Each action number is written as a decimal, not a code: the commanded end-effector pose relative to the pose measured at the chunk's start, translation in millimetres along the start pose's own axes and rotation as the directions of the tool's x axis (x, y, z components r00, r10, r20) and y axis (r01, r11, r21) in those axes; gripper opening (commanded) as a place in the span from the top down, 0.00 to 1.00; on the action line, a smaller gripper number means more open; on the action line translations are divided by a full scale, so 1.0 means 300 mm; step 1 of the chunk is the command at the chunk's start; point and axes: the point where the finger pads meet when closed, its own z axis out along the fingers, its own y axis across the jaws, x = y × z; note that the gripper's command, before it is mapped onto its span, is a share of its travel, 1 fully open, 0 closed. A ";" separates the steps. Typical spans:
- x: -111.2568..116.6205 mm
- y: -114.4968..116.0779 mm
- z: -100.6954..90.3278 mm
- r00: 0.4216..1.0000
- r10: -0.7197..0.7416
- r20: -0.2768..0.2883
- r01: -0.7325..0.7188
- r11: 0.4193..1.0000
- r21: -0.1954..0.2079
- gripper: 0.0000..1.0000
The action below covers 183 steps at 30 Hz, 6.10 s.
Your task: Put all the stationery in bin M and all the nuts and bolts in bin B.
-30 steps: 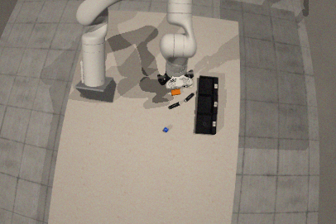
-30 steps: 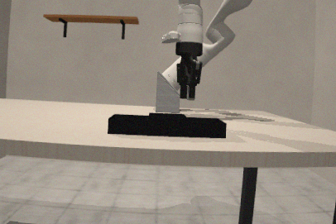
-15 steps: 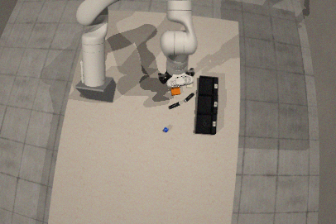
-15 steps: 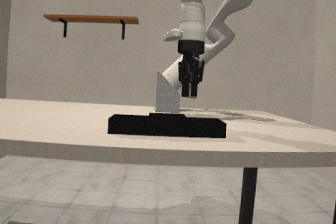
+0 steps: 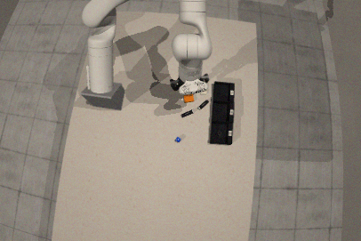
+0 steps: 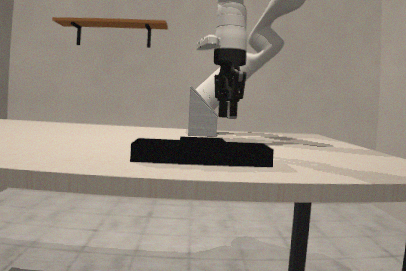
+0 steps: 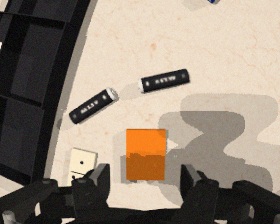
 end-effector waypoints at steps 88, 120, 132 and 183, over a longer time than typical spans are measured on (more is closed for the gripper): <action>0.002 0.001 0.232 1.000 0.000 -0.001 0.000 1.000 0.001 0.65; 0.002 0.002 0.098 1.000 0.000 -0.001 0.000 1.000 0.001 0.65; 0.002 0.002 0.032 1.000 0.000 -0.001 0.000 1.000 0.001 0.65; 0.319 -0.384 0.030 0.454 -0.891 -0.002 0.891 0.454 -0.001 0.65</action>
